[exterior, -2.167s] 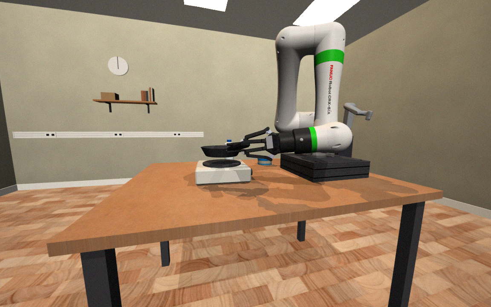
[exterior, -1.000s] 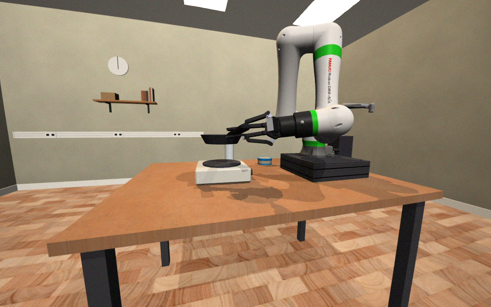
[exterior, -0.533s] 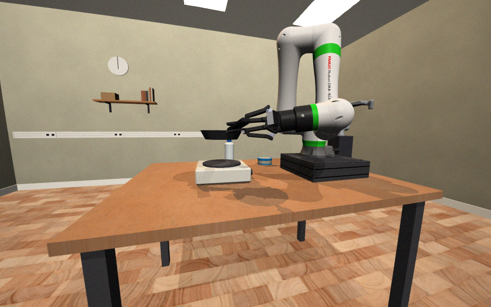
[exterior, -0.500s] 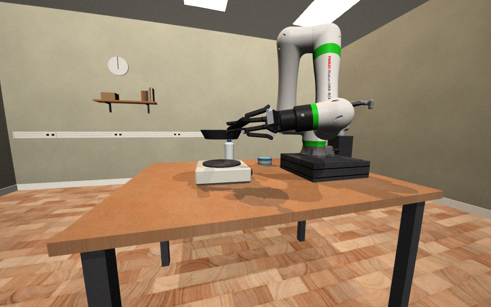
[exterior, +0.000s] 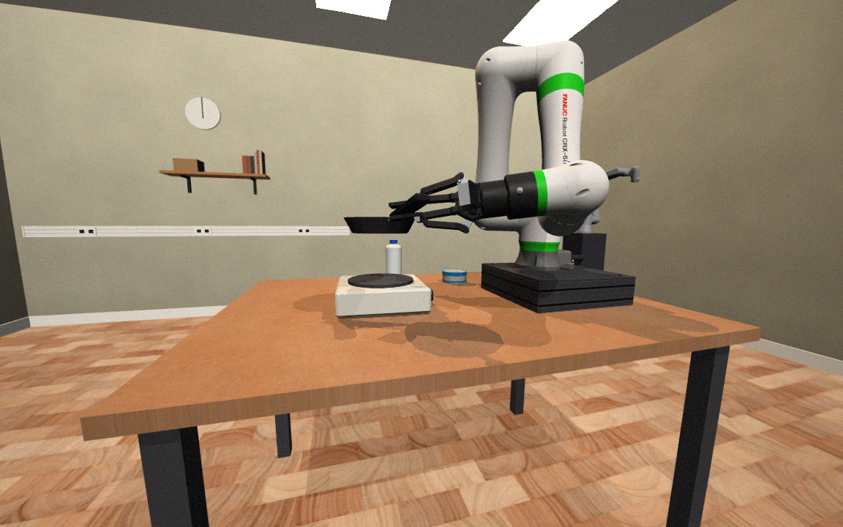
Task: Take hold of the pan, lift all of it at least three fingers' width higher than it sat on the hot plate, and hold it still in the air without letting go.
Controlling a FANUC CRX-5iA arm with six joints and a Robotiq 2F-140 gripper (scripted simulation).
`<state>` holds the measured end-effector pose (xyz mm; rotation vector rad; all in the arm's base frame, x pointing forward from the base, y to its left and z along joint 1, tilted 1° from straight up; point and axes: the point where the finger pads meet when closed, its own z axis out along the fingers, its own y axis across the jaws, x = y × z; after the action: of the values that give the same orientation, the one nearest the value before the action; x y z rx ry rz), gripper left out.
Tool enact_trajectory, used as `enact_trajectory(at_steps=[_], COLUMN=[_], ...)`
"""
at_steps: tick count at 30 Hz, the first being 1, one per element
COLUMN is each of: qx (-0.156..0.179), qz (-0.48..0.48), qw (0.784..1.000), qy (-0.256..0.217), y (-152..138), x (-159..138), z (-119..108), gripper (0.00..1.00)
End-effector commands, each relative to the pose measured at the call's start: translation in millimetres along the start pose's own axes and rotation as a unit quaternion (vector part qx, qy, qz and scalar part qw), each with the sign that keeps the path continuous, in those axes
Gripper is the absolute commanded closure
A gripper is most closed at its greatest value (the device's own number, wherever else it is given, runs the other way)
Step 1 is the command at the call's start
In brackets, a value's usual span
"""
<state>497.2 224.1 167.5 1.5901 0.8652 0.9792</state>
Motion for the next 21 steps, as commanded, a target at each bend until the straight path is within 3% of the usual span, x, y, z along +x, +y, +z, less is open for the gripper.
enact_trajectory(at_steps=[1,21], qx=[-0.001,-0.001], qz=[0.001,0.001], qw=[1.000,1.000], qy=[0.000,0.000], y=[3.1,8.3], x=[0.8,1.7], z=[-0.3,-1.0], gripper=[0.90,0.90])
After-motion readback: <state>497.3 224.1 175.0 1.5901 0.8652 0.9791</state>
